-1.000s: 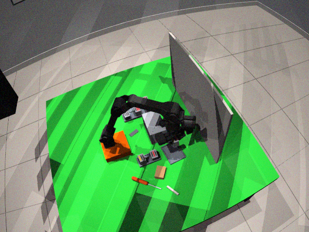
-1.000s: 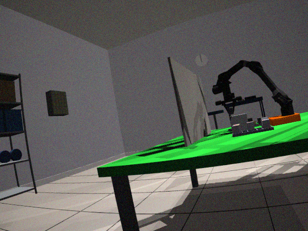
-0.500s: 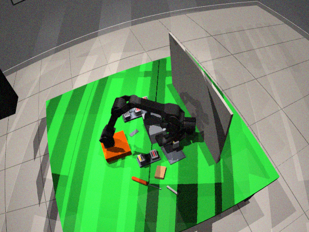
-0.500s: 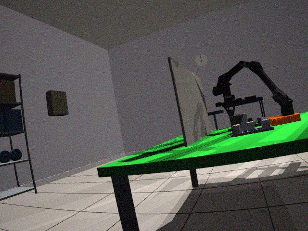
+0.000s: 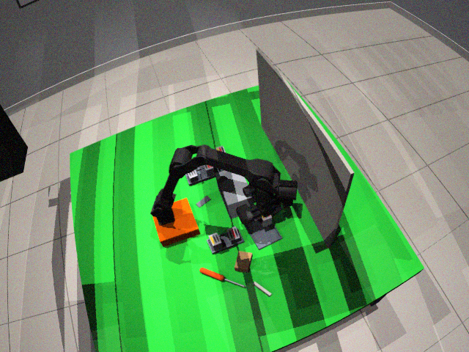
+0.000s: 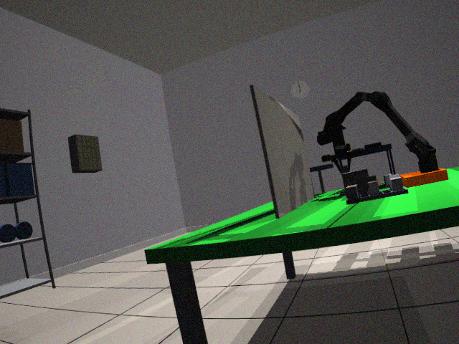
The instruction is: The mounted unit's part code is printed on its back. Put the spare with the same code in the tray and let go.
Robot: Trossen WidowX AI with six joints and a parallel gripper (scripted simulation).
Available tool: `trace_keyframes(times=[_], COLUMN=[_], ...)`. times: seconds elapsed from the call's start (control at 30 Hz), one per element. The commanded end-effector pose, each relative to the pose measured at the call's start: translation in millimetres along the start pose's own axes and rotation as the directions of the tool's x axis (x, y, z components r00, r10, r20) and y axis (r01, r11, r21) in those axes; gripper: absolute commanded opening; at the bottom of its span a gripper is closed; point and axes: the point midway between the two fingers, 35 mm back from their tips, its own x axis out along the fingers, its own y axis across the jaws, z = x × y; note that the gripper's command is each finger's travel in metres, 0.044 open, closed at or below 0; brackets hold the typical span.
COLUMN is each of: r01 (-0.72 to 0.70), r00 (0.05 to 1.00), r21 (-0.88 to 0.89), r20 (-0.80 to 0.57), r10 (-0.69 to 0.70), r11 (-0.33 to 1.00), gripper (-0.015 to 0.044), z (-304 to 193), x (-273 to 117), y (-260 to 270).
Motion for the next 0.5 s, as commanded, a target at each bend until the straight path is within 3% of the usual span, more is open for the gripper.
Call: trace_keyframes(times=[0.0,0.47], r01=[0.002,0.002], r00=[1.000,1.000], r21=[0.000,0.000], r20=[0.001,0.001], r10=[-0.002,-0.002], r11=[1.000,1.000], gripper=[0.0000,0.0000], z=[0.2,0.3], x=[2.8,13.7], y=[-0.5,-0.3])
